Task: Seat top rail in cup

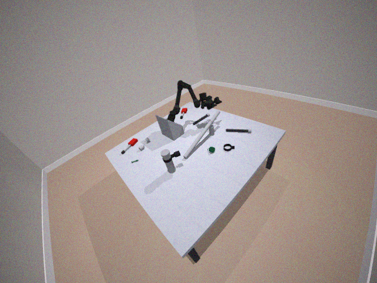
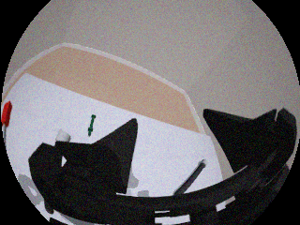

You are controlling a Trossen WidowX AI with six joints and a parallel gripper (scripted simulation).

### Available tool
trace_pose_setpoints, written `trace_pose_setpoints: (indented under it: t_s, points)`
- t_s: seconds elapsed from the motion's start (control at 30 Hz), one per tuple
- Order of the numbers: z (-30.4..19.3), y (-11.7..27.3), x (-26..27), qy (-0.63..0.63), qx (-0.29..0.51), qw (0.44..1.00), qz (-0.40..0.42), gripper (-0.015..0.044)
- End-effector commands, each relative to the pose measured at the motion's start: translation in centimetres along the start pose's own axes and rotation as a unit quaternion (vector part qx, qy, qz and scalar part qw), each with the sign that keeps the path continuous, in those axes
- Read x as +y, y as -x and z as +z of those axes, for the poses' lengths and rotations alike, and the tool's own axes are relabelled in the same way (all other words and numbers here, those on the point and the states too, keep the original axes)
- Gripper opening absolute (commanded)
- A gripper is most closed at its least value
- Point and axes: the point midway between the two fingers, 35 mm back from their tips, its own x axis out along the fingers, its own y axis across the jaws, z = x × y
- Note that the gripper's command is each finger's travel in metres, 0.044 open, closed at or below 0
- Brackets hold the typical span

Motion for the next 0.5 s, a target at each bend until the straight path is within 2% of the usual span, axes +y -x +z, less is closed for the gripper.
trace_pose_setpoints:
  t_s: [0.0, 0.03, 0.3, 0.47]
  points:
    - [0.0, 0.0, -0.1, -0.002, 0.001, 1.0, -0.001, 0.0426]
    - [-0.2, 0.2, -0.5, -0.009, 0.003, 1.0, -0.005, 0.044]
    - [-3.3, 2.5, -8.7, -0.076, 0.07, 0.989, -0.101, 0.044]
    - [-7.1, 6.2, -13.1, -0.116, 0.157, 0.966, -0.169, 0.044]
